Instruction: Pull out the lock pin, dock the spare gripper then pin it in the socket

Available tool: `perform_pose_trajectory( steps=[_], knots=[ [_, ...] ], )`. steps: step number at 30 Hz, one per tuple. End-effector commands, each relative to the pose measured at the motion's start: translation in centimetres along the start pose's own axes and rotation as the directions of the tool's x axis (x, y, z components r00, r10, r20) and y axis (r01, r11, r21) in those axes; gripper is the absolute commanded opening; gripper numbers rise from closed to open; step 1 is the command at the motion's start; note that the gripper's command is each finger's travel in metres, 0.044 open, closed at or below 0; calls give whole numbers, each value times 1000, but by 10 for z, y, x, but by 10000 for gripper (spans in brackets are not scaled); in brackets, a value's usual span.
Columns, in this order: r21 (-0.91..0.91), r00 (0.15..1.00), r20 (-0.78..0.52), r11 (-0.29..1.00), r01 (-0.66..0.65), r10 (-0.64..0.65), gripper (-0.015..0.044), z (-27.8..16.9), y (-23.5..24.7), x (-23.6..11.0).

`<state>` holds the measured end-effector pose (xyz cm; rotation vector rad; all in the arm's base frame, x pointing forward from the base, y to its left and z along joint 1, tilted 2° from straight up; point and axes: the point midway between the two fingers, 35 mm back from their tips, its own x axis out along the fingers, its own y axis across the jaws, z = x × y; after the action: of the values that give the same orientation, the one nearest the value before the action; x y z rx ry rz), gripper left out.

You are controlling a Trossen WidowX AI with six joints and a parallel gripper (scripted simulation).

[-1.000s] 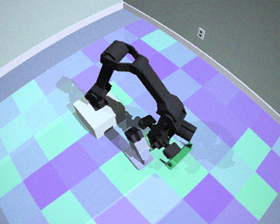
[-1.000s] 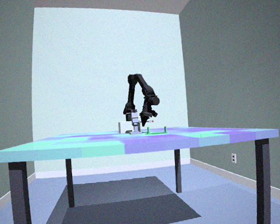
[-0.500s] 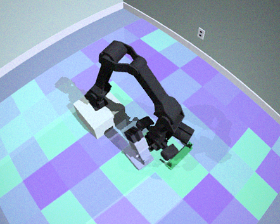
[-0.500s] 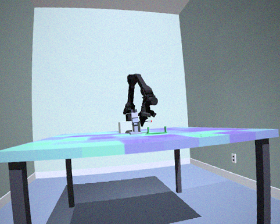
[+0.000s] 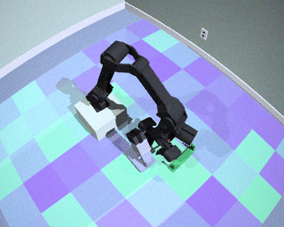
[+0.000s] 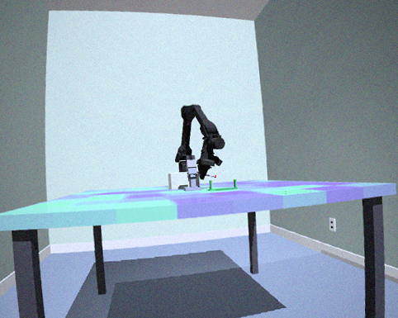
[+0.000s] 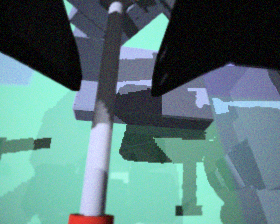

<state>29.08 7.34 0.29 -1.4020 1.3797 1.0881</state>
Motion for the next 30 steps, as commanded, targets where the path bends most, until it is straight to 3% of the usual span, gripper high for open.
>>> perform_pose_trajectory(
  steps=[1,30],
  knots=[
    [2,1000,1,1000,2,-2,200,4,0,-9],
    [-40,1000,-19,999,-14,13,200,36,7,-76]
  ],
)
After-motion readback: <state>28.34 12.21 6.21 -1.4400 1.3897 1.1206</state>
